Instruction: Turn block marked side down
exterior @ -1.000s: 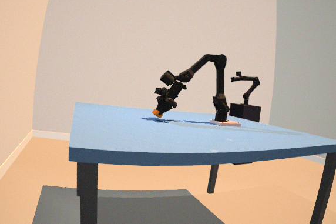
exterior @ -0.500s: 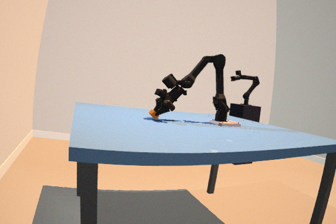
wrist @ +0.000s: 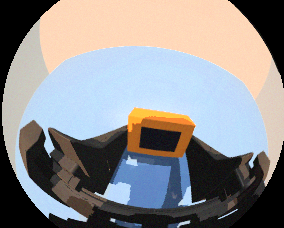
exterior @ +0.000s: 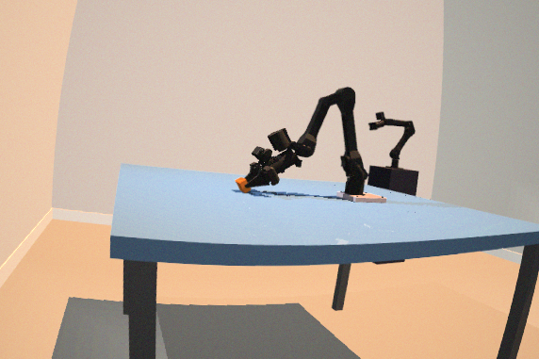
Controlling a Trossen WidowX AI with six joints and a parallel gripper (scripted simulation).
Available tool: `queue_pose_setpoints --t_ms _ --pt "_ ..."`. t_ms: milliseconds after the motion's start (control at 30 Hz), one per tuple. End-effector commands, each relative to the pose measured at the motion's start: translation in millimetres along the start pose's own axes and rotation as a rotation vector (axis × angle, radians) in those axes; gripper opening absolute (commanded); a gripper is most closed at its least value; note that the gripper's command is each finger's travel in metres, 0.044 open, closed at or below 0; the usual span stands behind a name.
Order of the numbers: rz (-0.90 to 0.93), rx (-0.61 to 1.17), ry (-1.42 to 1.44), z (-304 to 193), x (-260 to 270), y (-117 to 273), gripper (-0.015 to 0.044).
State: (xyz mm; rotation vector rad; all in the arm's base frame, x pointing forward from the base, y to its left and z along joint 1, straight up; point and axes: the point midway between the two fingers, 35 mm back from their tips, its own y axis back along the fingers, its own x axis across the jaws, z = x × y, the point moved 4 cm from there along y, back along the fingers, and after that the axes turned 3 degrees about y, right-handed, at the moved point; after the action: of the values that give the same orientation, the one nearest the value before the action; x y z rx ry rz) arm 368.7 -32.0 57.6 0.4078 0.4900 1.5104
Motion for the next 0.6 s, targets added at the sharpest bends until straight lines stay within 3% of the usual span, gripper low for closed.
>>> queue_pose_setpoints --t_ms 0,567 --pt "0.003 -0.037 -0.006 -12 1 0 0.0000" --pt "-0.004 -0.229 0.001 -25 3 17 0.0000"
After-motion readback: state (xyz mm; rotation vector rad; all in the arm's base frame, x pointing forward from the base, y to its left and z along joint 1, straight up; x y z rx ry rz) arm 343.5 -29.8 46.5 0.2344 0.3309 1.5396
